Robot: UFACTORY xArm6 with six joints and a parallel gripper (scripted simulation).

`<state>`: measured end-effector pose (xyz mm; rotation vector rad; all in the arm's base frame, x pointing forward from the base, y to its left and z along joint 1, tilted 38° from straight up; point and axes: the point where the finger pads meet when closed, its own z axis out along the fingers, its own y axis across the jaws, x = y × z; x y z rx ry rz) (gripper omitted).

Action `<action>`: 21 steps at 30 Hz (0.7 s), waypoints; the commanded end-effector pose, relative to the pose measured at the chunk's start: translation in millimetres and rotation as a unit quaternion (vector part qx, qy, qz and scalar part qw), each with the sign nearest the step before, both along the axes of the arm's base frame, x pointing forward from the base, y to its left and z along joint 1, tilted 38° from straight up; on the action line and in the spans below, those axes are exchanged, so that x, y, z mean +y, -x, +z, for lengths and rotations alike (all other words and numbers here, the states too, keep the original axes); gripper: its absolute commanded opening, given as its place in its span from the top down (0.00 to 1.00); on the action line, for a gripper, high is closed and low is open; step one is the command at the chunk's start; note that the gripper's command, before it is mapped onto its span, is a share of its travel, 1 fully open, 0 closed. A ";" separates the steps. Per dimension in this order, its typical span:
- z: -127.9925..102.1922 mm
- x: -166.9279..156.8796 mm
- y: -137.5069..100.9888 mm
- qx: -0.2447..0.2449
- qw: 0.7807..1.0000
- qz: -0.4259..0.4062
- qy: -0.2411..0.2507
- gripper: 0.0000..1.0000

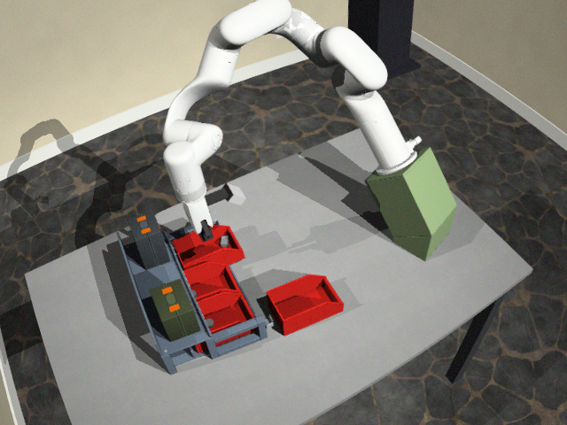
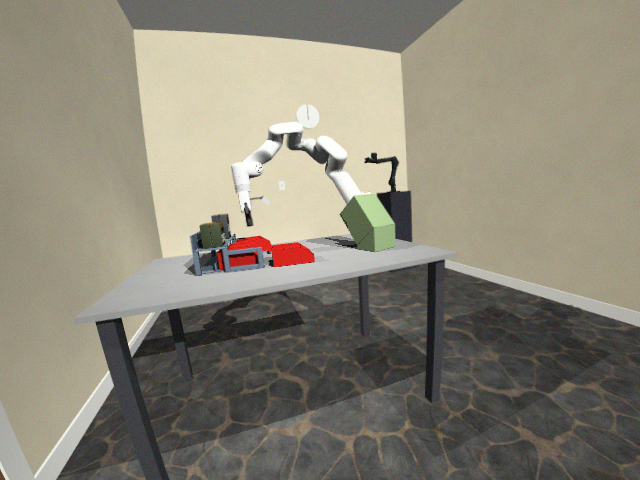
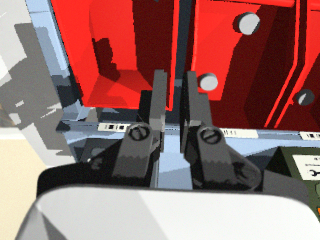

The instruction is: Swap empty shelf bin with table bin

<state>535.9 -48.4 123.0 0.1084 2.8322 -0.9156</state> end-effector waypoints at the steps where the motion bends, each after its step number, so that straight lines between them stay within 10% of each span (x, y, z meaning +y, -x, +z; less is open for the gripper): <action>1: 2.2 1.4 -0.9 -0.002 1.000 0.001 0.000 0.90; 21: 2.3 1.5 -0.8 -0.002 1.000 0.001 0.000 1.00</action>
